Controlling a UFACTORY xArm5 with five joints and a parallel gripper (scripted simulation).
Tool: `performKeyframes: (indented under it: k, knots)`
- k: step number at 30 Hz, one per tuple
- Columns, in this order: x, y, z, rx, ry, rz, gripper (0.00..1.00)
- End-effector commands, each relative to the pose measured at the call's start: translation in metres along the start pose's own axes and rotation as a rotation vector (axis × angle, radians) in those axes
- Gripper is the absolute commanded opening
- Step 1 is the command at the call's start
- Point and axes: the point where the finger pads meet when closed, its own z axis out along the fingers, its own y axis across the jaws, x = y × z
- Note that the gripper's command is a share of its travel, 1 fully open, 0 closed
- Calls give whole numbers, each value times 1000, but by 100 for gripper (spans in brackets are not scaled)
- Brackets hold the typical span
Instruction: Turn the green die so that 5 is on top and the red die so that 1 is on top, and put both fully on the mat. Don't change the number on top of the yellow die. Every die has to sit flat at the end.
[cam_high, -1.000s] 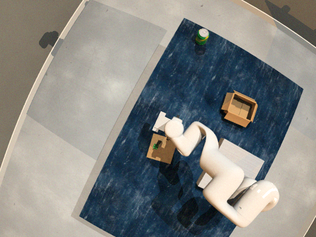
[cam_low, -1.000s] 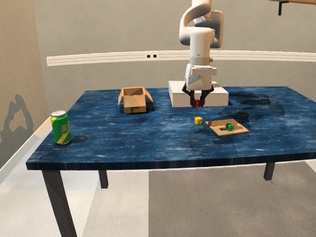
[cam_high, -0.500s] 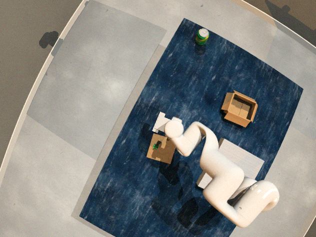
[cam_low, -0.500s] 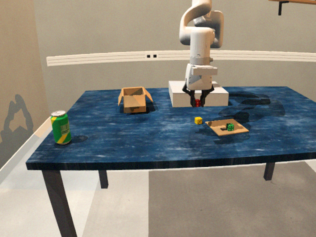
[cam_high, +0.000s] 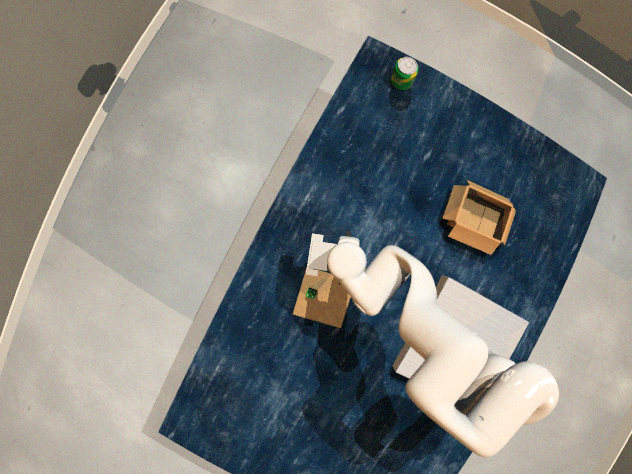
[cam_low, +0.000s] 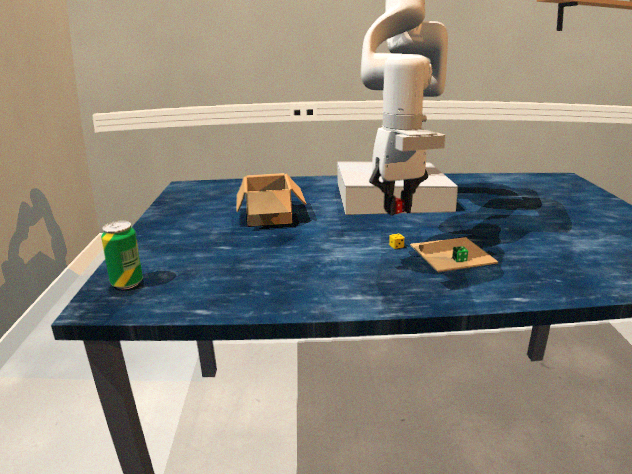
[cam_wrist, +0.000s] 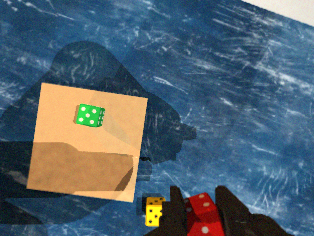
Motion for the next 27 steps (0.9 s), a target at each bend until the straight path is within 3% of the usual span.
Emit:
performKeyframes:
  k: [1, 16, 19, 27]
  knots:
    - [1, -1, -1, -2, 3, -92, 21]
    - [3, -13, -2, -4, 2, -614, 21]
    - [3, -13, -2, -4, 2, -618, 21]
    - [4, -20, -3, -6, 2, -927, 21]
